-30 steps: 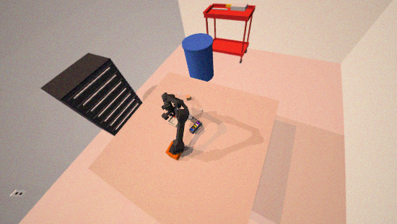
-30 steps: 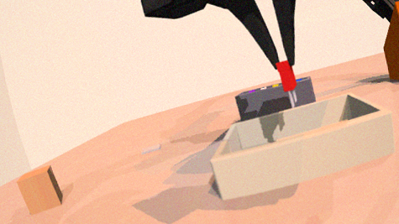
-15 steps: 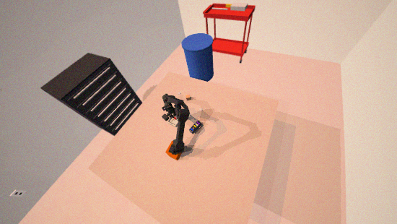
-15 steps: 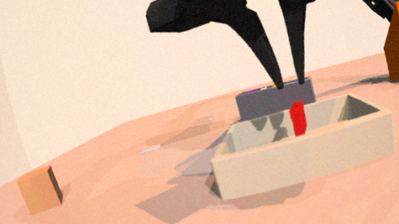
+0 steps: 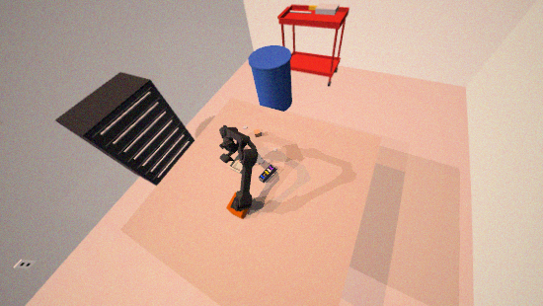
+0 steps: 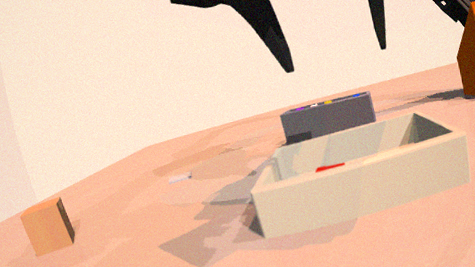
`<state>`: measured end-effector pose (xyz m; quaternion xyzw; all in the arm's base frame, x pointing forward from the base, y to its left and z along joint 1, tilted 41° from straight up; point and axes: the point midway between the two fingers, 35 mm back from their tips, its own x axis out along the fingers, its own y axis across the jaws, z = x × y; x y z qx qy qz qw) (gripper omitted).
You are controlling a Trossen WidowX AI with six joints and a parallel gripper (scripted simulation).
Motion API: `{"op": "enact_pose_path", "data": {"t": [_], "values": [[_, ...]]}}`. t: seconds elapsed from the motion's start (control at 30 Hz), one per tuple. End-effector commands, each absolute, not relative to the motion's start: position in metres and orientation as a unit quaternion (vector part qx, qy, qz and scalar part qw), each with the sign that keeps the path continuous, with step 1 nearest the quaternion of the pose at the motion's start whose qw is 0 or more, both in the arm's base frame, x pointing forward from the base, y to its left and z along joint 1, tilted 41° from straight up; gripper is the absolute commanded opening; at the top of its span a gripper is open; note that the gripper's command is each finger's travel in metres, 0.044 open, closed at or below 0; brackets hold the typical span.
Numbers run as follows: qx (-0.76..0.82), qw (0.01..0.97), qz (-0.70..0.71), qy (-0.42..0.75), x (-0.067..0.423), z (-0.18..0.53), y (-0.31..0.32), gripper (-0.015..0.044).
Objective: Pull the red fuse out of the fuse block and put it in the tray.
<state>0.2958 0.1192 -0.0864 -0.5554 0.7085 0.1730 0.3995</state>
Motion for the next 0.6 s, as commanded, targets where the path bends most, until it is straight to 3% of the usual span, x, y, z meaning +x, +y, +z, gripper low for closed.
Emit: {"op": "enact_pose_path", "data": {"t": [0.0, 0.57], "values": [[-0.553, 0.405, 0.171, 0.708, 0.2977, -0.0788, 0.1249, 0.033], [-0.555, 0.401, 0.173, 0.708, 0.297, -0.0804, 0.1229, 0.033]]}}
